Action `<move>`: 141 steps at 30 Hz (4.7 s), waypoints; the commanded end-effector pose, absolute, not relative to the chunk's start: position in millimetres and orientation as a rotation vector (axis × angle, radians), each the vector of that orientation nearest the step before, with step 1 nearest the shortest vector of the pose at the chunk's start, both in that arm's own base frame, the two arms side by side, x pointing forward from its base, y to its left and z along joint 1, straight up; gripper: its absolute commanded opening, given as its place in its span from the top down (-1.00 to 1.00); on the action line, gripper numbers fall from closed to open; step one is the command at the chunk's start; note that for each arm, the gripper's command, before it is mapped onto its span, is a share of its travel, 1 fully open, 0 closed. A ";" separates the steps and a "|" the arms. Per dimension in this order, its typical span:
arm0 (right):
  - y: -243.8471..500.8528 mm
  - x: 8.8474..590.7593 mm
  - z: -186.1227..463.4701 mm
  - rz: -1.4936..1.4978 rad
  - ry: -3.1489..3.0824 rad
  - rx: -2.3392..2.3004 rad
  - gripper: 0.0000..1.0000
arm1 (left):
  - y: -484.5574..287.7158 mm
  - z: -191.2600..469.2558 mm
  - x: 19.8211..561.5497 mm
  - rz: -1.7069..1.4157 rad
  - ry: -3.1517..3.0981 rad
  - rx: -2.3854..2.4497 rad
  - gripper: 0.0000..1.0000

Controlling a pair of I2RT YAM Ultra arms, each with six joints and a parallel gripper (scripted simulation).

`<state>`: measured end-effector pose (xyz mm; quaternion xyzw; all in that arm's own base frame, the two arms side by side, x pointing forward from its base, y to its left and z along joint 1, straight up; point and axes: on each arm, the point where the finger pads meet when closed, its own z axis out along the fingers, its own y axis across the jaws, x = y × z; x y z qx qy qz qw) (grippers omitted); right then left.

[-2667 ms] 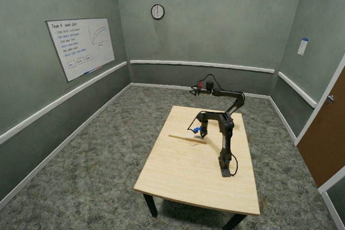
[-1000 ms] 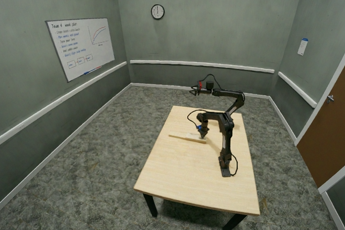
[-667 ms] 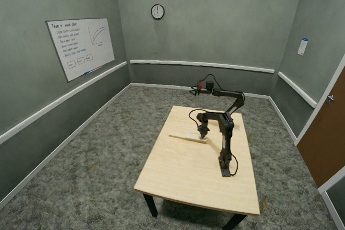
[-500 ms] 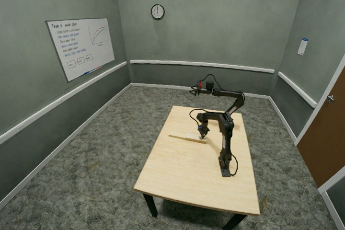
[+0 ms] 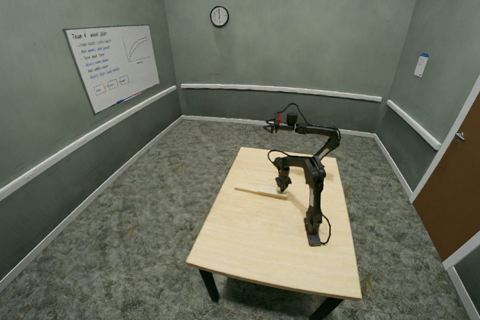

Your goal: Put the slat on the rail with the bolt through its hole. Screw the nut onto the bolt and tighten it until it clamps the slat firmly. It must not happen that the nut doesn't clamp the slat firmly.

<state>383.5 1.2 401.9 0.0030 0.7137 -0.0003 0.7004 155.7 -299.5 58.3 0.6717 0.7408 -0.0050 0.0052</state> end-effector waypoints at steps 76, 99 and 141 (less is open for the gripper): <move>1.0 380.6 411.9 0.000 1.558 0.000 -1.00 | -298.0 49.9 153.9 0.019 0.346 3.113 0.75; 1.0 380.6 411.9 0.000 1.558 0.000 -1.00 | -298.0 49.8 153.9 0.020 0.176 3.128 0.75; 47.9 418.2 360.0 0.157 1.825 0.003 -1.00 | -301.0 60.9 156.9 0.009 0.207 3.111 0.32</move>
